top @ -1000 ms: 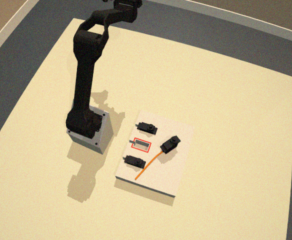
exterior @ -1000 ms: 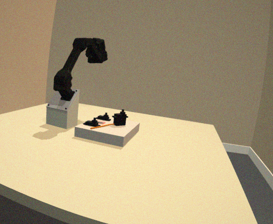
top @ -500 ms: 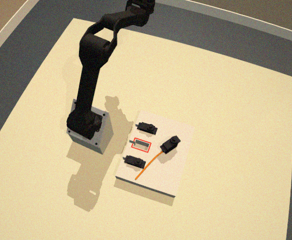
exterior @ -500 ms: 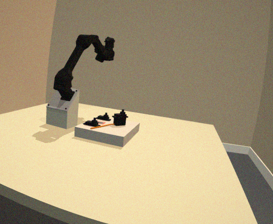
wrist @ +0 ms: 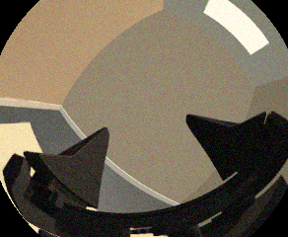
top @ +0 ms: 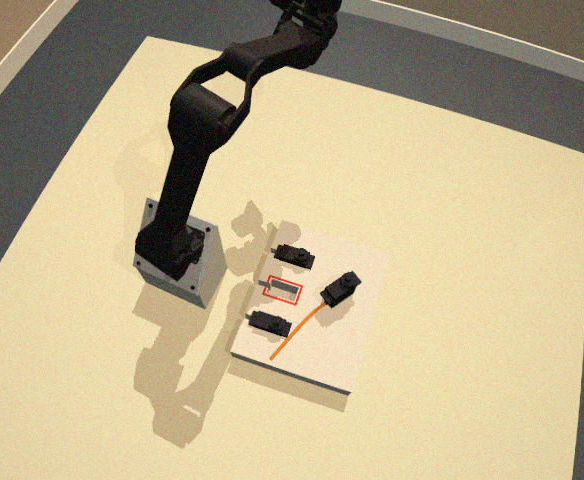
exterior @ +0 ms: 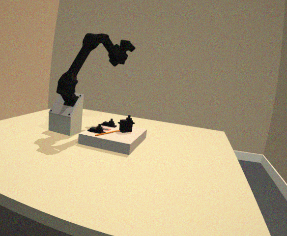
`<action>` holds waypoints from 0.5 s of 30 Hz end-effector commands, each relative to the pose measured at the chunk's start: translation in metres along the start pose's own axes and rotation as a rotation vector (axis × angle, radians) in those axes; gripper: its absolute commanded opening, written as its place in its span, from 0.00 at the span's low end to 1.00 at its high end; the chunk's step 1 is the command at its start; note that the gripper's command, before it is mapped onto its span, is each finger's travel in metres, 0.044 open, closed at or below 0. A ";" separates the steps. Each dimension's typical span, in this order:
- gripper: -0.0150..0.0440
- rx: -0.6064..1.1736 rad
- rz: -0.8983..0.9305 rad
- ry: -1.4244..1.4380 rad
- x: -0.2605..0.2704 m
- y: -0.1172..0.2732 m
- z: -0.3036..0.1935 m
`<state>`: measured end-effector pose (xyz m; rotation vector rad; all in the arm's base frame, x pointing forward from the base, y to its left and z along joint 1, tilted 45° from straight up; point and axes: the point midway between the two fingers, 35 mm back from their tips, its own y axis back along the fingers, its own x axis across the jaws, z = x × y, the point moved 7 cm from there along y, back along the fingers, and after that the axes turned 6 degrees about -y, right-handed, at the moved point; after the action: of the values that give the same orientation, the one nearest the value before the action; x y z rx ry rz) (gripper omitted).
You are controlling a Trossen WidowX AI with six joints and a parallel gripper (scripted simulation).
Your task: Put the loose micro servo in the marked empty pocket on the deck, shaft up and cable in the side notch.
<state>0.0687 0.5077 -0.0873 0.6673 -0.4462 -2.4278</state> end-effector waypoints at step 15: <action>1.00 0.453 -0.178 -0.391 -0.040 0.090 -0.064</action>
<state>0.1580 0.4644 -0.0845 0.4658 -1.0404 -2.6327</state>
